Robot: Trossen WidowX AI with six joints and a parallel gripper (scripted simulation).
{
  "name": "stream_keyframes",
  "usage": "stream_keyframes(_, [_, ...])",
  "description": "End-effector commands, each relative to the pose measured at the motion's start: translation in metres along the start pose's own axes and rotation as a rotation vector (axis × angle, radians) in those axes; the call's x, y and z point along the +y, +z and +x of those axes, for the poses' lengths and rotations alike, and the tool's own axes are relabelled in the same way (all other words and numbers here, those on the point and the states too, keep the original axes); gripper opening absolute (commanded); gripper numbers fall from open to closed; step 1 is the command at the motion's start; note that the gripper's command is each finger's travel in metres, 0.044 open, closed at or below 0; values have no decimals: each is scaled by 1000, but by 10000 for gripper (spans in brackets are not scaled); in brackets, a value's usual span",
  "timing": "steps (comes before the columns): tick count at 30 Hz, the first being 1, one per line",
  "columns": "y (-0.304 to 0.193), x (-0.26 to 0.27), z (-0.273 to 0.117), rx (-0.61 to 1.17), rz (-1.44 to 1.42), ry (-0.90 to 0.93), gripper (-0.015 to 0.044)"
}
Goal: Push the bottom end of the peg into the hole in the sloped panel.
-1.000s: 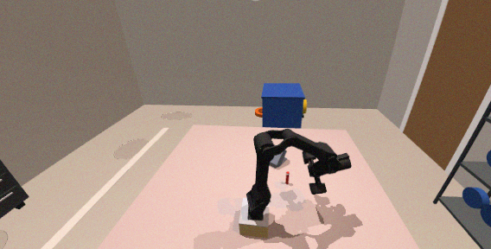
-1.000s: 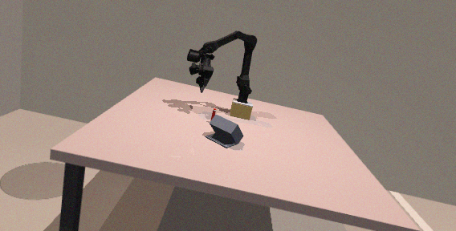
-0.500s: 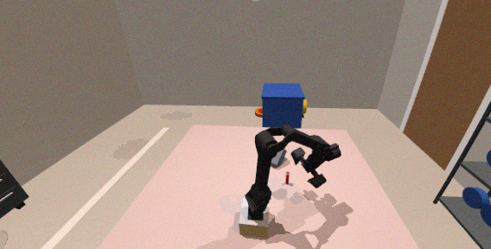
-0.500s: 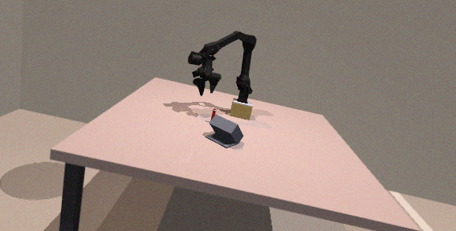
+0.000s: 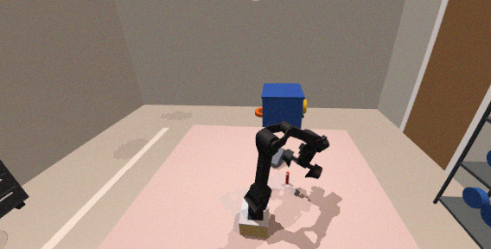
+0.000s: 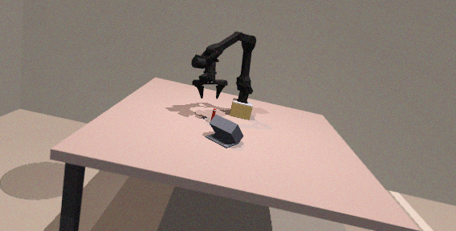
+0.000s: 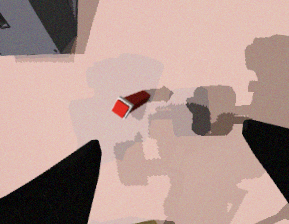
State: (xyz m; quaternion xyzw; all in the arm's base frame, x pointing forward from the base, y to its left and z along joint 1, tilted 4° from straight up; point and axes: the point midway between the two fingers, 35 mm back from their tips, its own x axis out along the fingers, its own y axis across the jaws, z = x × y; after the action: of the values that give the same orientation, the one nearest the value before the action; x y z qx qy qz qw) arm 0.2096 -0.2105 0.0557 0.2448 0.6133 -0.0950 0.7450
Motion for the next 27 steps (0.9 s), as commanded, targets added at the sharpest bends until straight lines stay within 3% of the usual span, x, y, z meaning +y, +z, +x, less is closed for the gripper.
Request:
stream_keyframes(1, [3, 7, 7, 46, -133, -33, 440])
stream_keyframes(27, [13, 54, 35, 284, -890, -182, 440])
